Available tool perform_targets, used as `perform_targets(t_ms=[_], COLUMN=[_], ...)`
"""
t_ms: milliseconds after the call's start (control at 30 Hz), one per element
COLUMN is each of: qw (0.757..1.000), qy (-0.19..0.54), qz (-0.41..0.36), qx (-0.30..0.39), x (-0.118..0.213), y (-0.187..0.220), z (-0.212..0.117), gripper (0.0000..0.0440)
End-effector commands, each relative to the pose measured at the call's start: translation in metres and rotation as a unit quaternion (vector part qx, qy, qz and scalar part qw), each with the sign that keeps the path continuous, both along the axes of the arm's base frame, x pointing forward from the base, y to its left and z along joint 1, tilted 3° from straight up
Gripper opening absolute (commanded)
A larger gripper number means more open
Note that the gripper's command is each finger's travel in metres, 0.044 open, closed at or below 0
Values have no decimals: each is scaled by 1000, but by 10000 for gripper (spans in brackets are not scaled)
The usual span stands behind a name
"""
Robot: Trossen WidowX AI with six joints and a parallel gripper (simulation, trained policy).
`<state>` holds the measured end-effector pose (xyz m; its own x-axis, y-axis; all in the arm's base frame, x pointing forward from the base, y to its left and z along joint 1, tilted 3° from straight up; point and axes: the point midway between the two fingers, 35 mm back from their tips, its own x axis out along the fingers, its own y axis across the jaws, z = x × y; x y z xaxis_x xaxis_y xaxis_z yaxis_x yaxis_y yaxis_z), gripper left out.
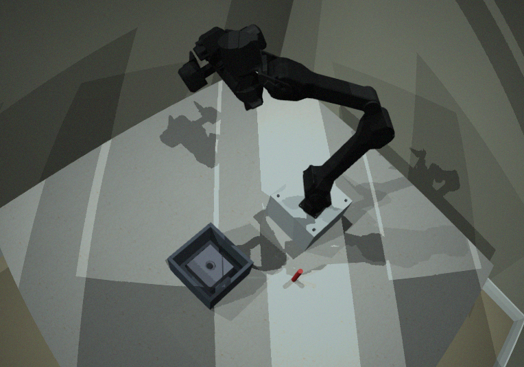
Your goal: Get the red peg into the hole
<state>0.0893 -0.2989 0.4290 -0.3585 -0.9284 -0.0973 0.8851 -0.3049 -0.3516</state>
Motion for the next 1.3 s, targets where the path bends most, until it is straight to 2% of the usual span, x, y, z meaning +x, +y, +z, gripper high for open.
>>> perform_targets(t_ms=[0, 333, 700, 967, 1267], qw=[999, 976, 921, 875, 834], qy=[5, 0, -21, -32, -28], qz=[41, 188, 318, 364, 360], qx=[27, 111, 224, 317, 418], x=[27, 115, 187, 206, 195], y=[0, 37, 120, 191, 260], z=[-19, -77, -146, -195, -242], gripper=[440, 440, 440, 440, 440])
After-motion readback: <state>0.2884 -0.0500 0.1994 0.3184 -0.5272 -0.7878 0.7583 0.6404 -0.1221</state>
